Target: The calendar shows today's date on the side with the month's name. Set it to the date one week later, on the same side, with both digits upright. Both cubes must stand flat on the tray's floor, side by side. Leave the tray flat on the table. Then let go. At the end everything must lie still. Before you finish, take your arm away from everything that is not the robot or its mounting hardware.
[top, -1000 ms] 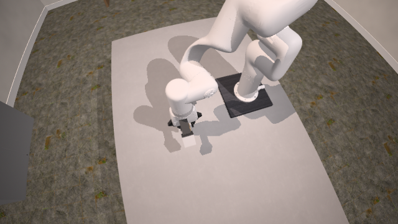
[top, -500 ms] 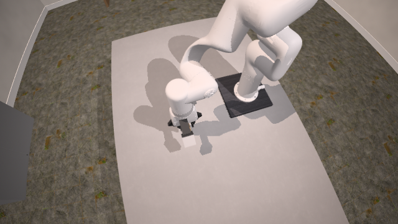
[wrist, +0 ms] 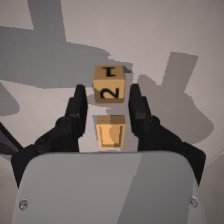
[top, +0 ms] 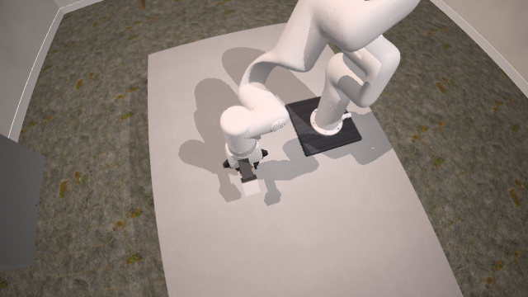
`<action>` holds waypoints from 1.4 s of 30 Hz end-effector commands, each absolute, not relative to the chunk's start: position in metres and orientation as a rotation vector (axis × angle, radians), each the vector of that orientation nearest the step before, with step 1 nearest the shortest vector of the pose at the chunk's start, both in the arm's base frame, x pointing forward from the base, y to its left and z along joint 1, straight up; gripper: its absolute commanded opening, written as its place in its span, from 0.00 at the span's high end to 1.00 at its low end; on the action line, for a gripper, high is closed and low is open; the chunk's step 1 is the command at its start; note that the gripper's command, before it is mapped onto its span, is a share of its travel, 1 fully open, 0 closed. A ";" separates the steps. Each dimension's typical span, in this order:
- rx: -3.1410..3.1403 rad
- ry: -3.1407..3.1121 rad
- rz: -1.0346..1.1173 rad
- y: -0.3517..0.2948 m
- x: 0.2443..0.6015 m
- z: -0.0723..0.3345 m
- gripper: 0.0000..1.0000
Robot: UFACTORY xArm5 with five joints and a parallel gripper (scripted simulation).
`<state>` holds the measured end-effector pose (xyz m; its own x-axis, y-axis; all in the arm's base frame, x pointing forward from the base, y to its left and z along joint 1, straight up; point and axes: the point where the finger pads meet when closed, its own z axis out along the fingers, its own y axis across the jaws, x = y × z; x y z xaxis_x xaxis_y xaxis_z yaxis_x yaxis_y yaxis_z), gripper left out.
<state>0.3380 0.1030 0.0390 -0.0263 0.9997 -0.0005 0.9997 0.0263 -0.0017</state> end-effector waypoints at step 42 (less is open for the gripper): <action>-2.192 -2.251 -0.002 0.103 0.339 0.018 0.51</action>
